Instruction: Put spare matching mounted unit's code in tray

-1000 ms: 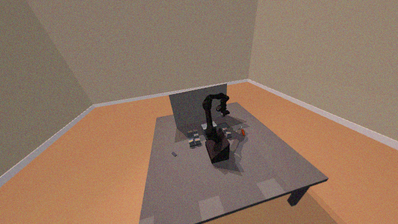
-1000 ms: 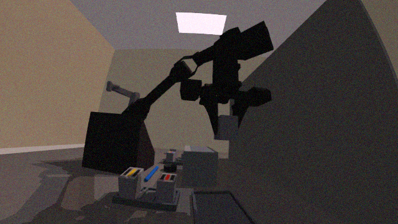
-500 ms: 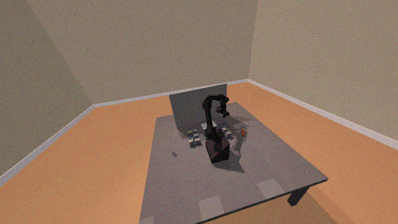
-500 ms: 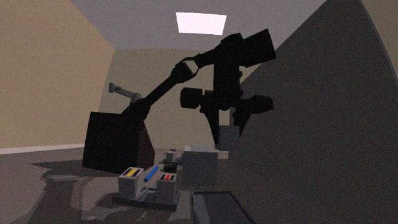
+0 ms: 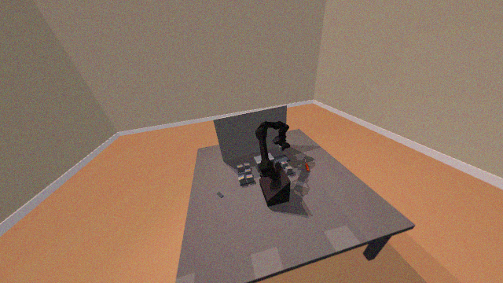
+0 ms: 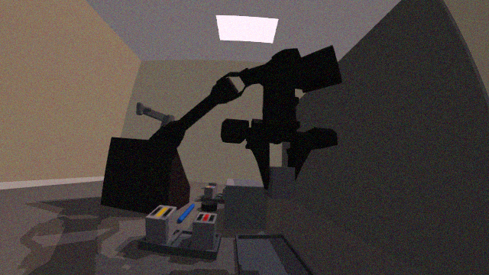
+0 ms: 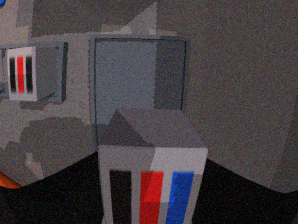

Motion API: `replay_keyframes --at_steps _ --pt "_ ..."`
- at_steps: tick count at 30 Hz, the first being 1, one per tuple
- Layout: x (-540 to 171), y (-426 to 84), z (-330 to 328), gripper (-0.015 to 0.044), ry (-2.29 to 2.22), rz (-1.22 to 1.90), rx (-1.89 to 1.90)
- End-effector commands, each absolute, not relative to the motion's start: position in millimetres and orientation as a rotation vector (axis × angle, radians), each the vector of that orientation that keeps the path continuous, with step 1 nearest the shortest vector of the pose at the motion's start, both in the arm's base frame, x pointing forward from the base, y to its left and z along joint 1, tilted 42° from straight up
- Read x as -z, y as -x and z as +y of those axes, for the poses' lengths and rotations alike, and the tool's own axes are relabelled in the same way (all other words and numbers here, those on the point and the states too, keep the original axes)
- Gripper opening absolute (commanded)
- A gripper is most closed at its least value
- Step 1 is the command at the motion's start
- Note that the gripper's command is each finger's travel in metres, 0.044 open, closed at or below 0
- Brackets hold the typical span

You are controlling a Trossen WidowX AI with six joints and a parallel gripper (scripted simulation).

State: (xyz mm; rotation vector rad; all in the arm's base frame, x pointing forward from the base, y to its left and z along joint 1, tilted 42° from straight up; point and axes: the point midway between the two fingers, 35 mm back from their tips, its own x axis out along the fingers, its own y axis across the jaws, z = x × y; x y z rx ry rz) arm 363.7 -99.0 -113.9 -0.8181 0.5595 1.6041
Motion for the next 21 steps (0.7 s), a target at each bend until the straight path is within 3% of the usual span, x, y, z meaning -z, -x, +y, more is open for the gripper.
replay_keyframes --at_steps 1,21 --pt "118.9 -362.1 -94.6 0.0000 0.806 0.560 -1.604" --pt "137.0 -360.5 -78.6 0.0000 0.805 0.559 -1.604"
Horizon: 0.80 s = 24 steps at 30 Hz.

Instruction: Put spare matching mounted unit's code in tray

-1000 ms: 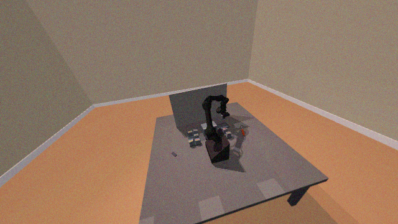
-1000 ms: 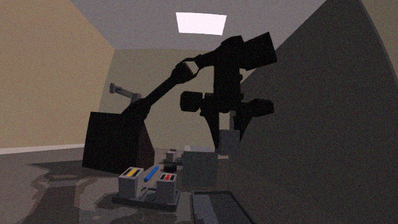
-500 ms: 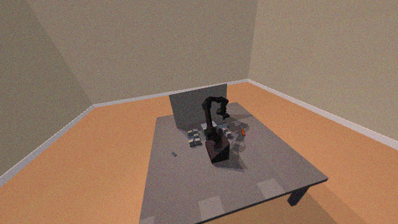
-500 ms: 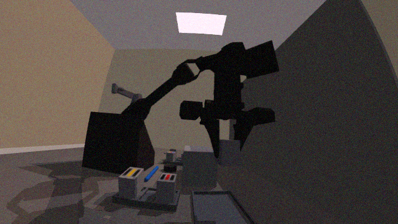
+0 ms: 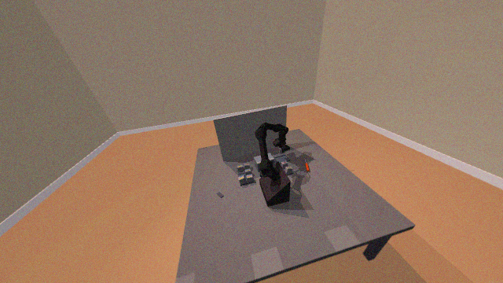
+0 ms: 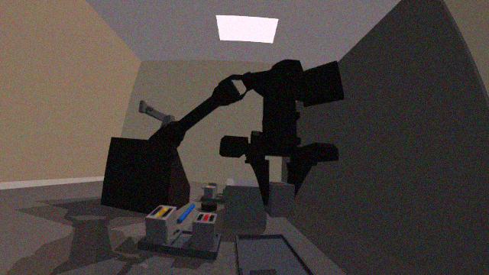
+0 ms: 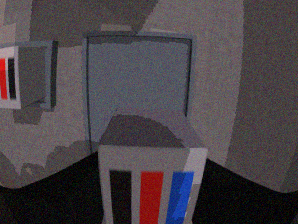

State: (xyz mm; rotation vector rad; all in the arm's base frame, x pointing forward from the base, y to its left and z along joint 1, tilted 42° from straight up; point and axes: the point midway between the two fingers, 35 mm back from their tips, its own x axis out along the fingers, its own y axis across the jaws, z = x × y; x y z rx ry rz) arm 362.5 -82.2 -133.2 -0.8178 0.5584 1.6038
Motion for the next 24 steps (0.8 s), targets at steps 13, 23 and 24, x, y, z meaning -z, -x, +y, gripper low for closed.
replay_keyframes --at_steps 13,23,24 --pt "148.3 -358.7 -68.1 0.0000 0.804 0.558 -1.605" --pt "156.7 -356.8 -60.0 0.0000 0.803 0.557 -1.605" --pt "157.6 -356.6 -59.2 0.0000 0.803 0.557 -1.605"
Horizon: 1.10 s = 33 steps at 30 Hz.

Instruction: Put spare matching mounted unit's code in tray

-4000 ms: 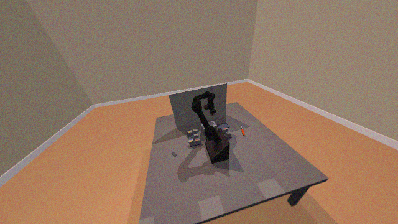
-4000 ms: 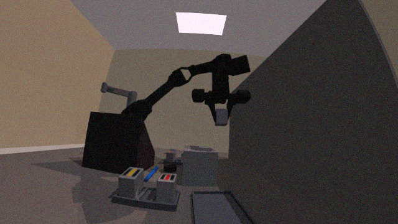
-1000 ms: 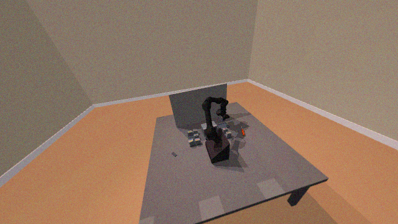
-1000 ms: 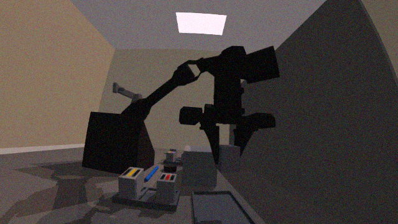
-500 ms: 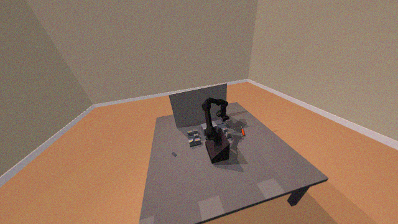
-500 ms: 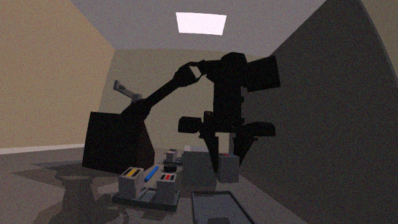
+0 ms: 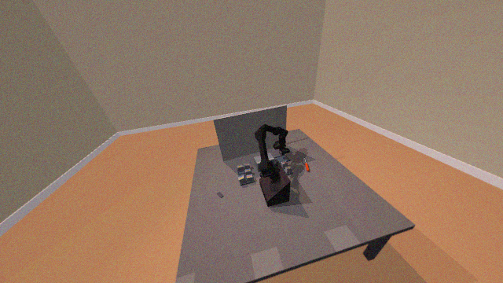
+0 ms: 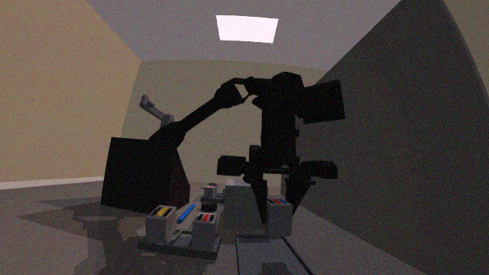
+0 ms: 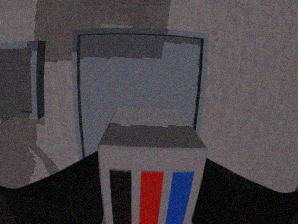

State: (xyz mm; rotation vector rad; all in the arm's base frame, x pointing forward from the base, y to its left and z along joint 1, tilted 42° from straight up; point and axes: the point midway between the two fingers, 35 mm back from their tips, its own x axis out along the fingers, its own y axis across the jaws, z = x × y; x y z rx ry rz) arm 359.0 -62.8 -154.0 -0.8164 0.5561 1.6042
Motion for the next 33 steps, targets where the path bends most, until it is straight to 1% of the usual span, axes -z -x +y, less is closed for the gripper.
replay_keyframes --at_steps 1,31,33 --pt "158.4 -356.3 -58.3 0.0000 0.803 0.557 -1.605" --pt "180.2 -348.9 -36.0 0.0000 0.800 0.554 -1.607" --pt "178.3 -351.0 -38.0 0.0053 0.812 0.552 -1.607"
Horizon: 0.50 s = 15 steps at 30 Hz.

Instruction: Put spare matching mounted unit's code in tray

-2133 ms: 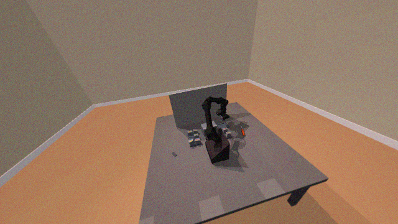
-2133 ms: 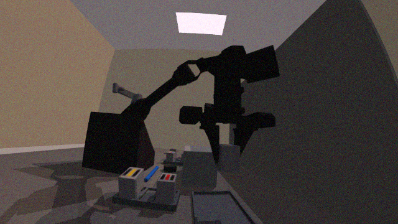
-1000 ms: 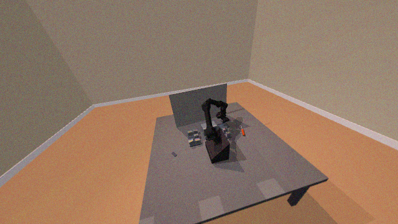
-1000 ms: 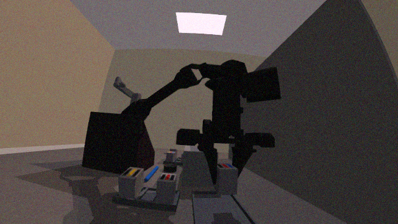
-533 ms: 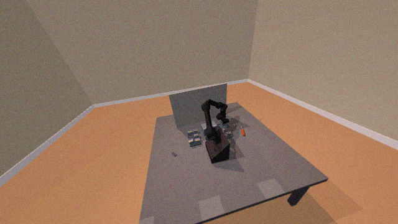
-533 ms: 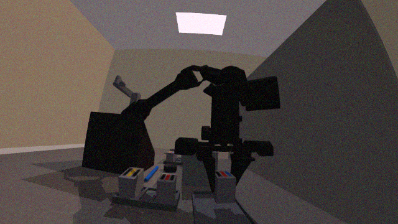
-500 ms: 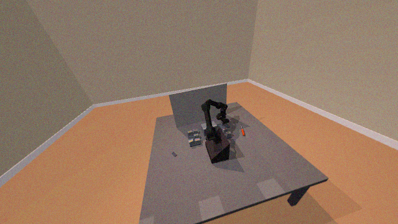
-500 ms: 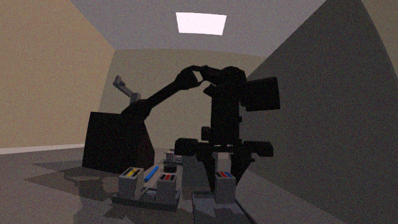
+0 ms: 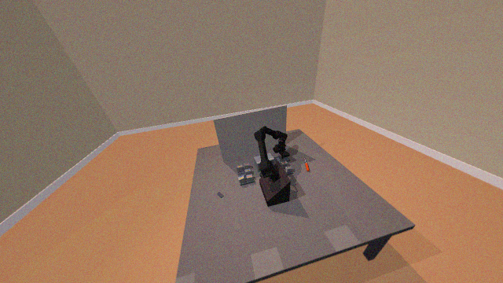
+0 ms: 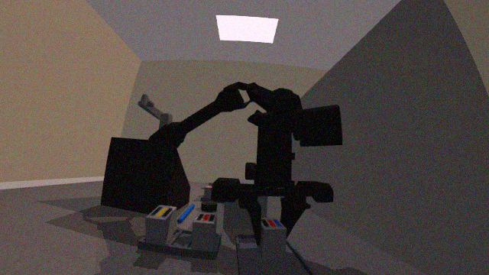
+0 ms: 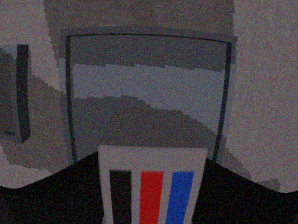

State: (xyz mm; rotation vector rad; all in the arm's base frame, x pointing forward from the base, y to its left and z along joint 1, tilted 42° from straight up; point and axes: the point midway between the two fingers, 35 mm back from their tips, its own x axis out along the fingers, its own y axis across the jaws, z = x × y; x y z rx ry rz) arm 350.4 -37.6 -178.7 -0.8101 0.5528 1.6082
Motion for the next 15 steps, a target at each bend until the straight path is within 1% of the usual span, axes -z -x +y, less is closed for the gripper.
replay_keyframes --at_steps 1,15 --pt "178.3 -351.0 -38.0 0.0079 0.812 0.552 -1.607" --pt "176.3 -351.5 -39.9 0.0440 0.812 0.553 -1.607"
